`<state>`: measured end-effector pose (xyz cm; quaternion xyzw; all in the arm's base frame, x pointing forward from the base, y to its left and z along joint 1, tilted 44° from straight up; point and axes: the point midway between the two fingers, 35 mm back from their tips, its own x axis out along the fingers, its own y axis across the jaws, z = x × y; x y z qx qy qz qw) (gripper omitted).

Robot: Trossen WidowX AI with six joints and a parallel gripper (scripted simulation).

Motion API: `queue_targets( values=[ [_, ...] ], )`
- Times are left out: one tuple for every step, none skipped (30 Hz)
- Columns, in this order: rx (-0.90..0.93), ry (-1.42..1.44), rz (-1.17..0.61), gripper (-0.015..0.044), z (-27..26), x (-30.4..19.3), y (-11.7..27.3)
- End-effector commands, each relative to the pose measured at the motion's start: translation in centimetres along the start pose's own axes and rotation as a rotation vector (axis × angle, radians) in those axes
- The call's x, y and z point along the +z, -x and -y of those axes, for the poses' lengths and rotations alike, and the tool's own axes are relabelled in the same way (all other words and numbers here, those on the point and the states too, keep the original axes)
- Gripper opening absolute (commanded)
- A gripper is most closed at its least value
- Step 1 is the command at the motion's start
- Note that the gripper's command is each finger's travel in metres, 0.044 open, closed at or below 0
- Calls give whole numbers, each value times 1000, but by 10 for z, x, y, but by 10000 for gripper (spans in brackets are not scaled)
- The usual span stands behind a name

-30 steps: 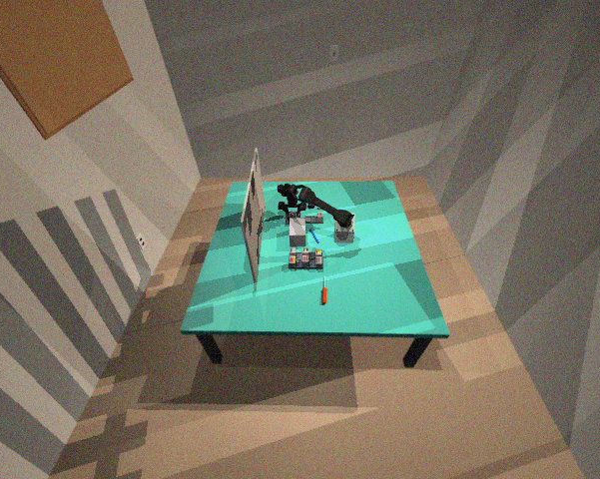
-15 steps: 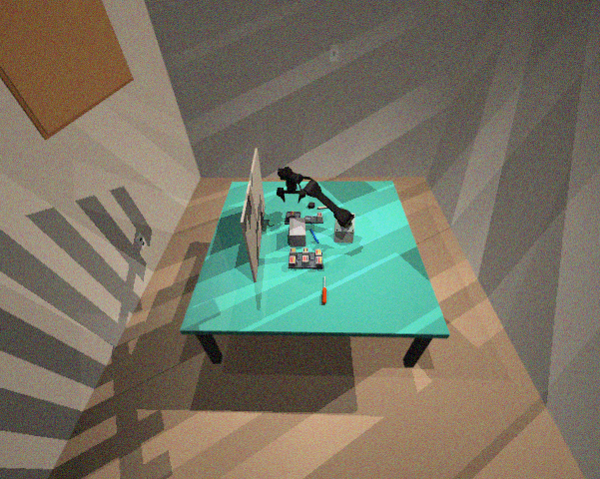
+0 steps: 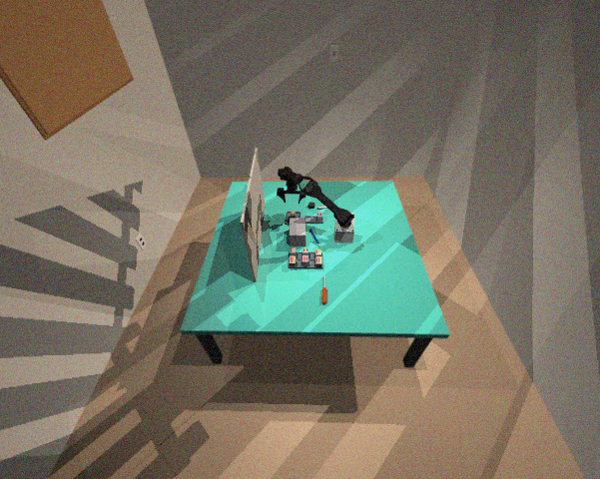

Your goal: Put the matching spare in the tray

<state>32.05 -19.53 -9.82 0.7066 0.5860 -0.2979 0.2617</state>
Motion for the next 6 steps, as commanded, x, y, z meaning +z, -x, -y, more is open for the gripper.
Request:
queue_targets(
  values=[
    [2,1,2,440,-1,0,1],
    [2,1,2,440,-1,0,1],
    [2,1,2,440,-1,0,1],
    [2,1,2,440,-1,0,1],
    [2,1,2,440,-1,0,1],
    [2,1,2,440,-1,0,1]
  ],
)
